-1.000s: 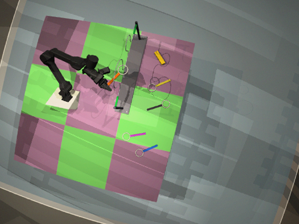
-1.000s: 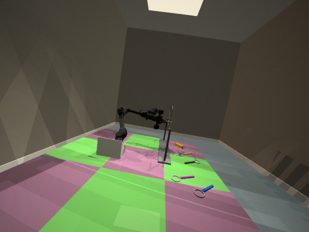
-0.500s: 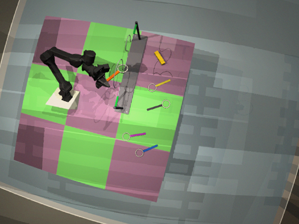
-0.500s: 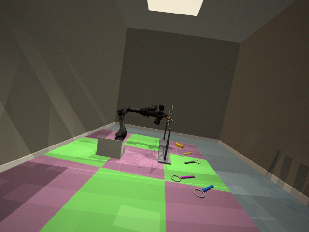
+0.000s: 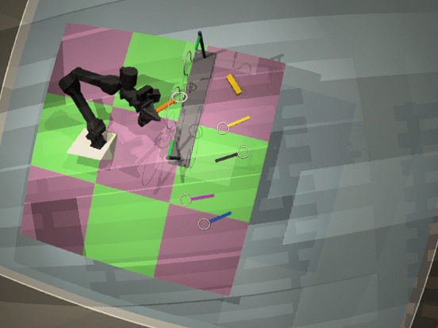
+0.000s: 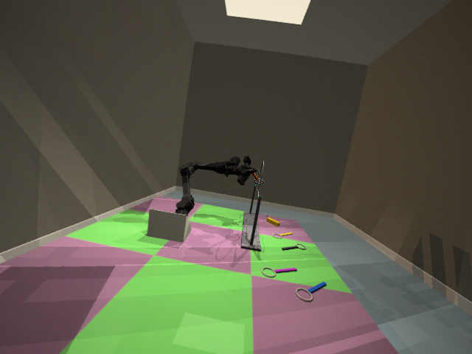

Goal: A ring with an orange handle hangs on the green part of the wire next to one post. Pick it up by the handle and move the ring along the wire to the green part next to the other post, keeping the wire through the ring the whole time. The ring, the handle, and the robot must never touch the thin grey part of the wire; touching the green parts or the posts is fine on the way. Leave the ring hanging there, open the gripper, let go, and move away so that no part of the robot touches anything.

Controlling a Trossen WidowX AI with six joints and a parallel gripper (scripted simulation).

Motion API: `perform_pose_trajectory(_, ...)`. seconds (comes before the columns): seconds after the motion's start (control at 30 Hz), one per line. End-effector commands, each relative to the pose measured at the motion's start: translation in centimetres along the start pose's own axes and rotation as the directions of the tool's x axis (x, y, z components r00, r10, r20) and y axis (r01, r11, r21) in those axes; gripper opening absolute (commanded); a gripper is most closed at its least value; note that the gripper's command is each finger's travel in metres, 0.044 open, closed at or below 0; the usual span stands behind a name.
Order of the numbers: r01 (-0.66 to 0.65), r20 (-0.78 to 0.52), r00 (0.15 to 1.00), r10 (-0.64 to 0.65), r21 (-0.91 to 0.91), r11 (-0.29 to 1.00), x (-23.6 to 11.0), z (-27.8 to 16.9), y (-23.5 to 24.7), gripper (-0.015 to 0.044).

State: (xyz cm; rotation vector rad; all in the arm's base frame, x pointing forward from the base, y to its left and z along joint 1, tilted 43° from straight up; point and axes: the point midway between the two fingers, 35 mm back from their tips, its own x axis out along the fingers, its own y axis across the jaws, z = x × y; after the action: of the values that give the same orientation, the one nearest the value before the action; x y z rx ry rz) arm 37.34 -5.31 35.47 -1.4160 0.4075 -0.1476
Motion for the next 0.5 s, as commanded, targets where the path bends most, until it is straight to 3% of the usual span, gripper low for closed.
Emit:
perform_pose_trajectory(0.0,0.008,-0.007,1.000,-0.008,-0.013,1.000,-0.10,-0.04,-0.62,-0.0150)
perform_pose_trajectory(0.47,-0.033,0.002,0.999,0.033,0.062,0.998,-0.17,0.02,-0.95,-0.0150)
